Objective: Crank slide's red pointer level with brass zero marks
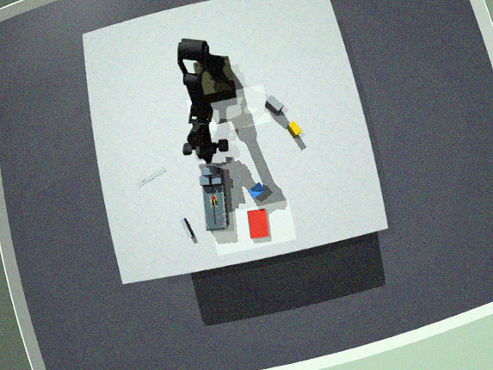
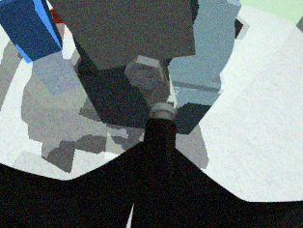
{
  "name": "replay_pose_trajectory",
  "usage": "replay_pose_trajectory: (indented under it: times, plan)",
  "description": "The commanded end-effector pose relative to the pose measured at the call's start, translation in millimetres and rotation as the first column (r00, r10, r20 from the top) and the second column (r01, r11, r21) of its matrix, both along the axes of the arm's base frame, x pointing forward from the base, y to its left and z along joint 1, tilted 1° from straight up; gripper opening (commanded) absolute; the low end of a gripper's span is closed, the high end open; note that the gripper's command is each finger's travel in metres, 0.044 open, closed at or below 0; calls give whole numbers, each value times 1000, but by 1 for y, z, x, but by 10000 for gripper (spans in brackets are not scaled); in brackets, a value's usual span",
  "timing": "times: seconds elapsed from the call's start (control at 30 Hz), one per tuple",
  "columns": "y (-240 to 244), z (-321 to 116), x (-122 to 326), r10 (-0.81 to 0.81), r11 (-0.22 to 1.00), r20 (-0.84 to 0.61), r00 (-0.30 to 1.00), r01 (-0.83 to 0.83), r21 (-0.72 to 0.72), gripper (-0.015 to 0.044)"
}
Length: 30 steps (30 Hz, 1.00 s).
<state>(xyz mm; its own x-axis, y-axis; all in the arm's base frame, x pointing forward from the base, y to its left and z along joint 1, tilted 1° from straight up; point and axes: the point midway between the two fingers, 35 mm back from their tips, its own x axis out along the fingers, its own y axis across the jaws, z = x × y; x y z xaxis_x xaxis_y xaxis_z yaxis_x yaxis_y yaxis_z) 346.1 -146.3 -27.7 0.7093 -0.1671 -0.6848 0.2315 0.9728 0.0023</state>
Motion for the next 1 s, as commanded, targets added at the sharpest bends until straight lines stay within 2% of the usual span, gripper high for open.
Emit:
replay_pose_trajectory:
  times: [0.0,0.97]
  plan:
    - [6,-2,2,3,1000,1,1000,-3,5,0]
    - [13,-4,3,3,1000,1,1000,-3,6,0]
